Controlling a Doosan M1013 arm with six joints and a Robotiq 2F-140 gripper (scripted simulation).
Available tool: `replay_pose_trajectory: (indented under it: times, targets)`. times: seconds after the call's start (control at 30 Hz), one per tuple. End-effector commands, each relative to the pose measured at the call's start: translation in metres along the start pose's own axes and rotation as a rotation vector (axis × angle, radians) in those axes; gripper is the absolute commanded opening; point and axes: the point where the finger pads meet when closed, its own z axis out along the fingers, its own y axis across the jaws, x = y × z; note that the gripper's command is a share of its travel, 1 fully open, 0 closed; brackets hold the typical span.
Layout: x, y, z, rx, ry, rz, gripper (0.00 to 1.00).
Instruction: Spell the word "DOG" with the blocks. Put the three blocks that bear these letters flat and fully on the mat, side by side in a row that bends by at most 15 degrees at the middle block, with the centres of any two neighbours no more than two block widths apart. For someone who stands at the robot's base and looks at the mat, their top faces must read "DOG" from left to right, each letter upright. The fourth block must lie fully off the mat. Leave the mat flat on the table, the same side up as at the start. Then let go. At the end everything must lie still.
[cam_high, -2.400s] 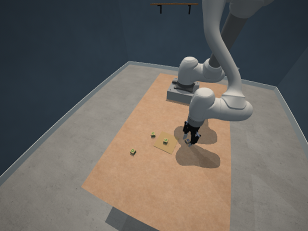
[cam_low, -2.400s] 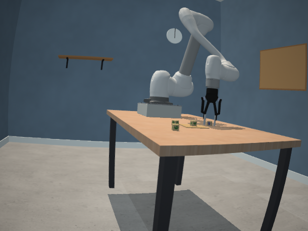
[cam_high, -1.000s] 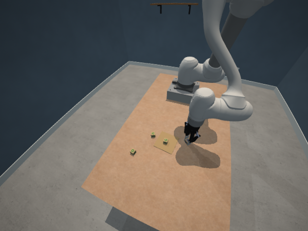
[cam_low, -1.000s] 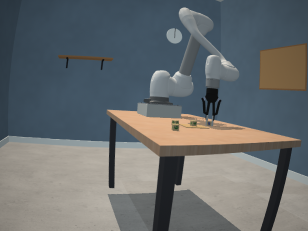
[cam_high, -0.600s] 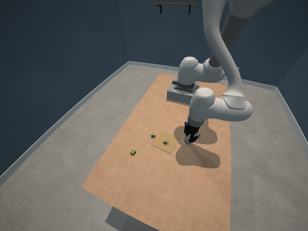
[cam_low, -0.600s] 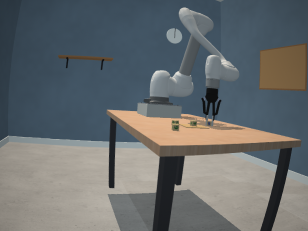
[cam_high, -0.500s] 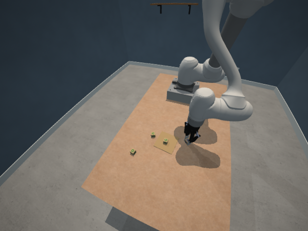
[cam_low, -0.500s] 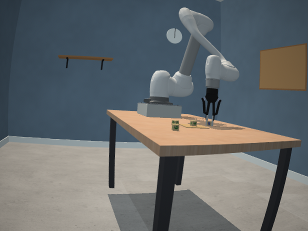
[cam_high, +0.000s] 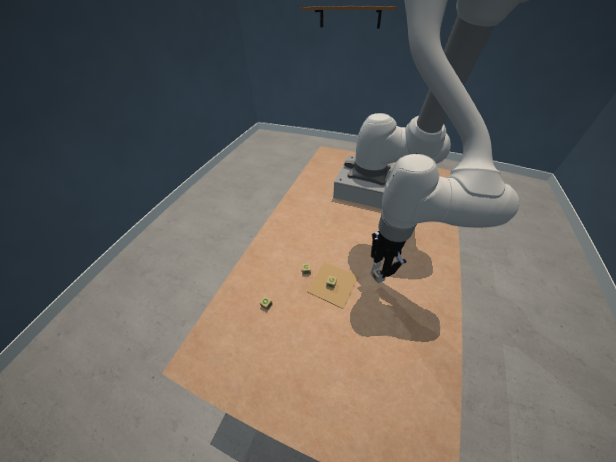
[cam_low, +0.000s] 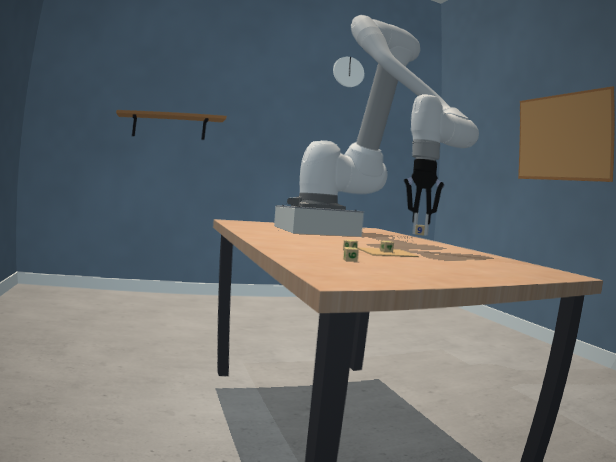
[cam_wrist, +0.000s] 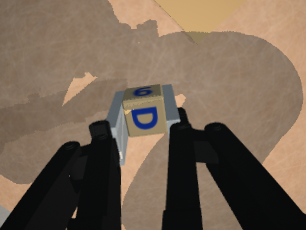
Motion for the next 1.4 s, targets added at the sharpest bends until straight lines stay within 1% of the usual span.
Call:
replay_pose_trajectory:
  times: [0.0, 0.03, 0.13, 0.23, 0.63, 0.73, 1.1, 1.17, 1.2, 1.37]
  targets:
    - [0.0, 0.0, -0.024, -0.001, -0.001, 0.0, 0.16]
    - [0.0, 0.0, -0.024, -0.001, -0.001, 0.0, 0.16]
    - [0.0, 0.0, -0.04, -0.001, -0.001, 0.0, 0.16]
    - [0.0, 0.0, -0.046, -0.001, -0.001, 0.0, 0.16]
    - [0.0, 0.0, -0.047, -0.001, -0.001, -0.002, 0.16]
    - [0.001, 0.0, -0.047, -0.001, -0.001, -0.027, 0.16]
    - [0.015, 0.004, -0.048, 0.0, -0.001, -0.351, 0.16]
    - [0.015, 0.004, -0.048, 0.0, -0.001, -0.351, 0.16]
    - [0.018, 0.005, -0.048, 0.0, -0.001, -0.425, 0.16]
    - [0.024, 0.006, -0.048, 0.0, -0.001, -0.563, 0.16]
